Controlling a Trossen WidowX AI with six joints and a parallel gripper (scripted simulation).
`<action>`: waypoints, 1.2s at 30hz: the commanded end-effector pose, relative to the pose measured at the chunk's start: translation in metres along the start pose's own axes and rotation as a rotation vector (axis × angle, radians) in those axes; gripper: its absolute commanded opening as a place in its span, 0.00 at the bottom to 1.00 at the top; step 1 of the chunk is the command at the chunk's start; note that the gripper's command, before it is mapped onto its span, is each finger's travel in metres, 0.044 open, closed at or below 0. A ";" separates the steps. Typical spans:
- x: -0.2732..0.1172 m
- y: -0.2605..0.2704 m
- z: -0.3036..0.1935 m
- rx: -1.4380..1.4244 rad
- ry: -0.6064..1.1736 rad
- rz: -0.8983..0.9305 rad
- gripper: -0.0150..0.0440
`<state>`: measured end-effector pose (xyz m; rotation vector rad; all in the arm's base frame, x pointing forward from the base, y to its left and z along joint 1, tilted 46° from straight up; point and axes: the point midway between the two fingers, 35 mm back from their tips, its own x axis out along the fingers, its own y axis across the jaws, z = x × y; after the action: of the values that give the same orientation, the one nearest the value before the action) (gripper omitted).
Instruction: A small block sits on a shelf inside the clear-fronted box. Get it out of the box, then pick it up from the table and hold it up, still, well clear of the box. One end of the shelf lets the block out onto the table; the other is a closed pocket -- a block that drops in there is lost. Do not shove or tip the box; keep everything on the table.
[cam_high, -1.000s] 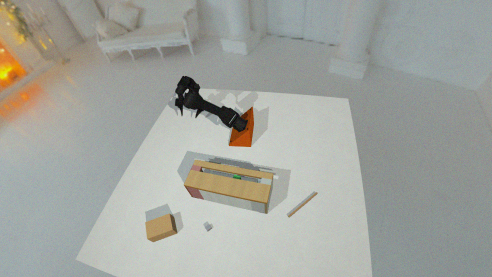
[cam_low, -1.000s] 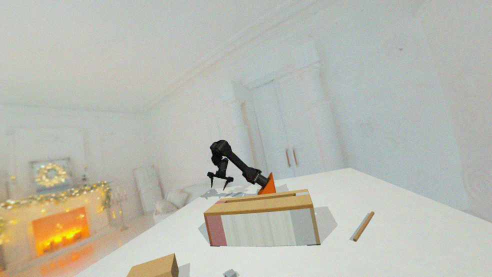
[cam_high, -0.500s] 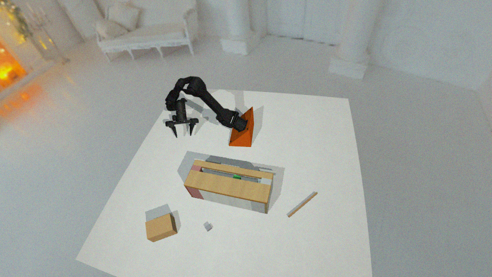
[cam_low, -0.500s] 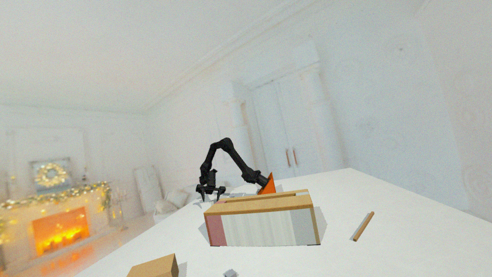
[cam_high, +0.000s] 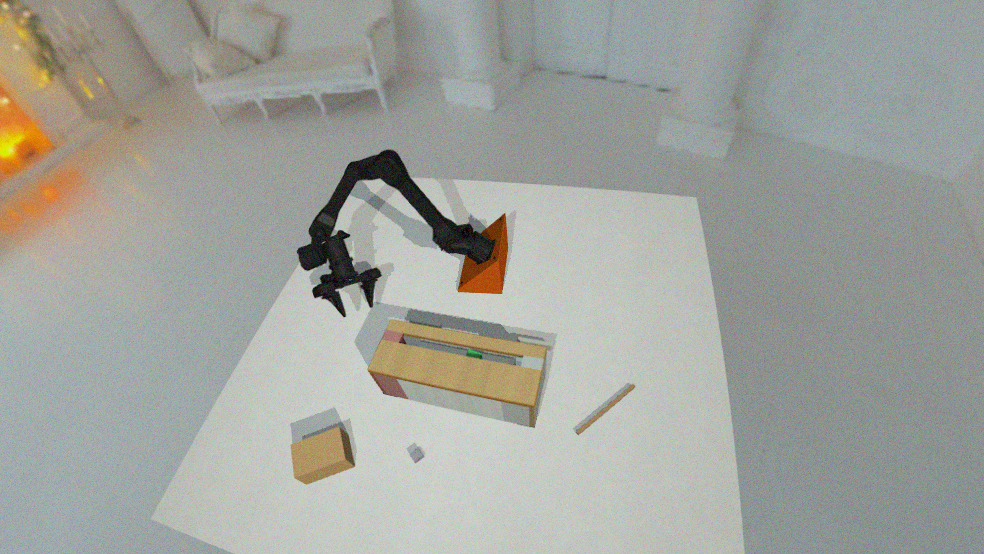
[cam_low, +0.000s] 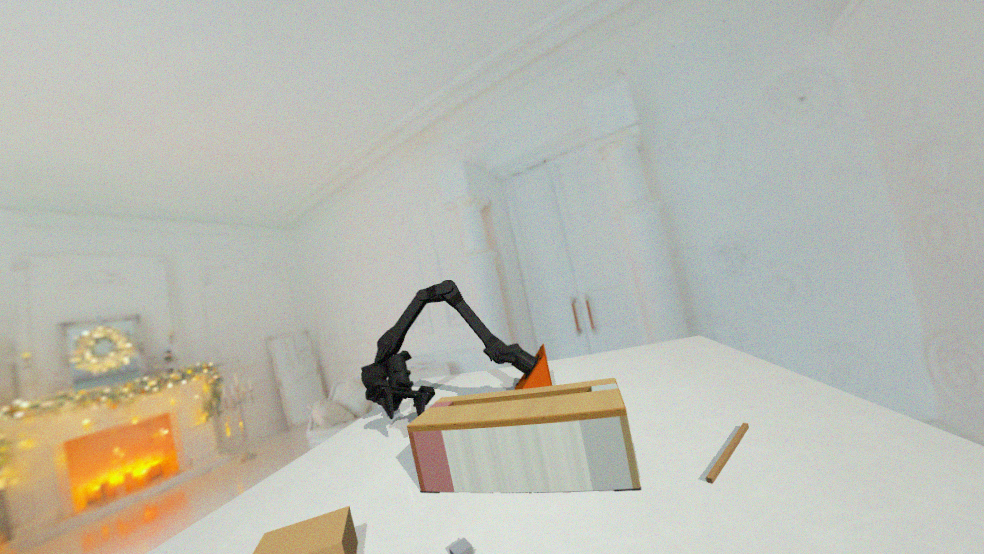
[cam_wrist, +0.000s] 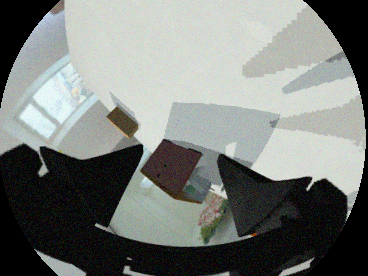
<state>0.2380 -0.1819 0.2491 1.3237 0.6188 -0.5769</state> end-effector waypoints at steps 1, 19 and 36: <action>0.020 0.029 -0.024 -0.082 0.049 -0.013 0.93; 0.092 0.116 -0.190 -0.401 0.228 -0.054 0.93; 0.158 -0.037 -0.348 -0.248 -0.224 -0.820 0.93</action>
<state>0.3153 0.1340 0.0867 0.8251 1.1538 -1.0782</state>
